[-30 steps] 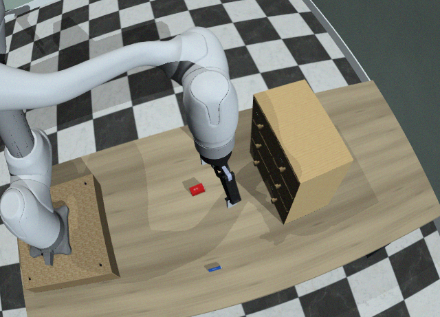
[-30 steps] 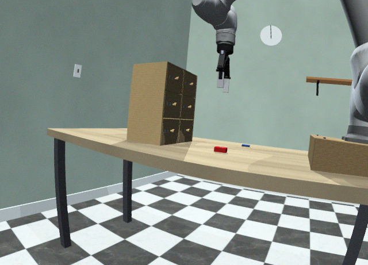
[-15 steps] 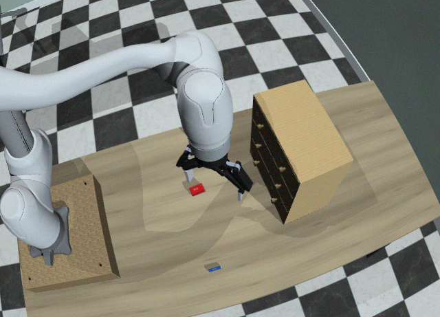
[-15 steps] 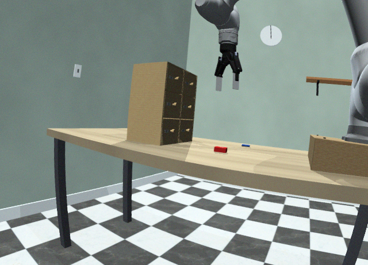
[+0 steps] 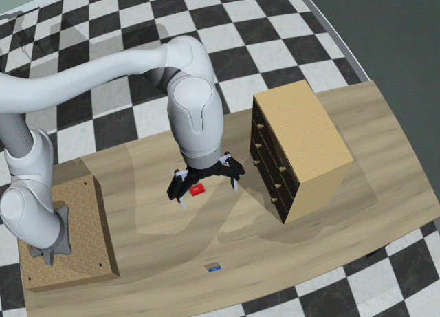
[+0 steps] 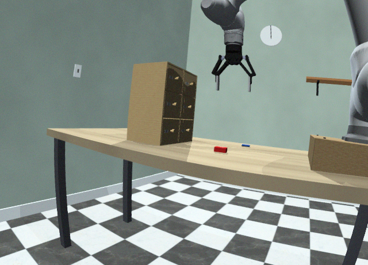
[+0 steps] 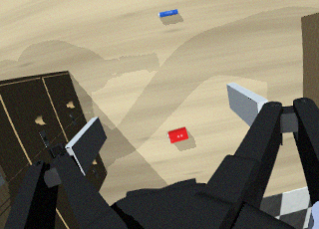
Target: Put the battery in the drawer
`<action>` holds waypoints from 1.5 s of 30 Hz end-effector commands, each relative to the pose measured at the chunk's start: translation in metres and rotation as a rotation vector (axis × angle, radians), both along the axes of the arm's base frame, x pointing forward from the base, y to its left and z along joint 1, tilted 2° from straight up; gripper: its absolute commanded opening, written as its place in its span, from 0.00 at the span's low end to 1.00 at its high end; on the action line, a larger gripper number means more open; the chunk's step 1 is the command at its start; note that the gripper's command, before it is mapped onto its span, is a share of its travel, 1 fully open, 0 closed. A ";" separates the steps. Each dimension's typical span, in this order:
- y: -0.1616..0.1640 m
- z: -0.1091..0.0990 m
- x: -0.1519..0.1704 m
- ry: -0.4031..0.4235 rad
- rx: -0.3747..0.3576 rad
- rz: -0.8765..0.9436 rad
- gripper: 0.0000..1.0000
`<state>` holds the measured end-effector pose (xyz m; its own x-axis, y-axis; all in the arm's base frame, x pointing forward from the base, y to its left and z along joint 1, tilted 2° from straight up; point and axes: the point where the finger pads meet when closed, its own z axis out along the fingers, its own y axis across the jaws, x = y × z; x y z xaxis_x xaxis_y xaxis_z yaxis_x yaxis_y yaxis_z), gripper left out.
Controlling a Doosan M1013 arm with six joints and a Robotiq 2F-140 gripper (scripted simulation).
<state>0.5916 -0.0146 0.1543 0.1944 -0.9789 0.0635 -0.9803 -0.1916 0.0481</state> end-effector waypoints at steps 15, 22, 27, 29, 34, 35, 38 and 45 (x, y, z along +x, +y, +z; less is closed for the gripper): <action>-0.017 -0.001 -0.017 0.056 0.036 0.988 1.00; -0.018 -0.001 -0.017 0.070 0.063 1.336 1.00; -0.017 -0.001 -0.017 0.056 0.099 1.557 1.00; -0.017 -0.003 -0.016 0.045 0.091 1.558 1.00; -0.016 -0.008 -0.010 -0.018 0.049 1.561 1.00; -0.016 -0.010 -0.009 -0.037 0.036 1.561 1.00; -0.016 -0.012 -0.007 -0.059 0.021 1.562 1.00; -0.012 -0.032 0.012 -0.272 -0.123 1.558 1.00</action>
